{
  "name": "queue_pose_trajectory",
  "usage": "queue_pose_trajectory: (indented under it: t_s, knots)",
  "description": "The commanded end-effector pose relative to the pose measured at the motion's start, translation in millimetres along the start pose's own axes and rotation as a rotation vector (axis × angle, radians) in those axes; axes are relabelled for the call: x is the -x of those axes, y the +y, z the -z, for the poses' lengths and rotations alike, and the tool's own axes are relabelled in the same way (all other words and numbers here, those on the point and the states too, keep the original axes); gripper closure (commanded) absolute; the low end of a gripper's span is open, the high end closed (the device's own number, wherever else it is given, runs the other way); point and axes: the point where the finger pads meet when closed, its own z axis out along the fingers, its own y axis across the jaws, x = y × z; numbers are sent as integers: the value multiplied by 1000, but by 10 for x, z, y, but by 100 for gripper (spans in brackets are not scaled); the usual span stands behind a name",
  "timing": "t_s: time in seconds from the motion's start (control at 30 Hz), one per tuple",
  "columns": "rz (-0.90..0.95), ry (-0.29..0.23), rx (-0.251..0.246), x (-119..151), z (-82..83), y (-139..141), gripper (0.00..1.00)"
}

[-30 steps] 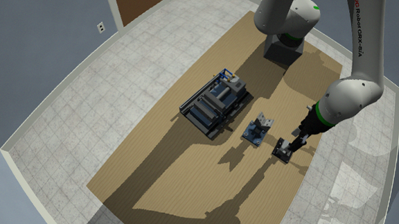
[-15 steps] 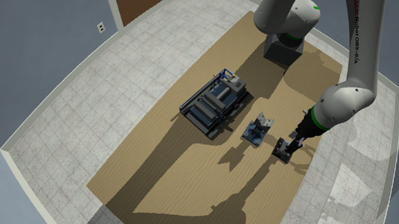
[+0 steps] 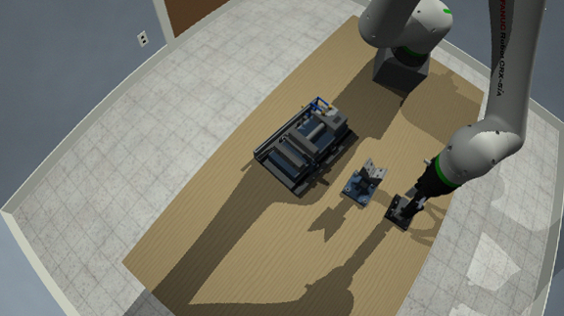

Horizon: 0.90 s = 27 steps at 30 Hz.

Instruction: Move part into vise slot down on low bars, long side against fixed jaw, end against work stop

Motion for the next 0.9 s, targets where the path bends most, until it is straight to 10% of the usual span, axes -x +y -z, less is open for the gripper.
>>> queue_pose_trajectory:
  t_s: [0.0,0.87]
  knots:
    - [0,0,0,-1,-41,2,49]
    - [0,0,0,-1,-188,3,49]
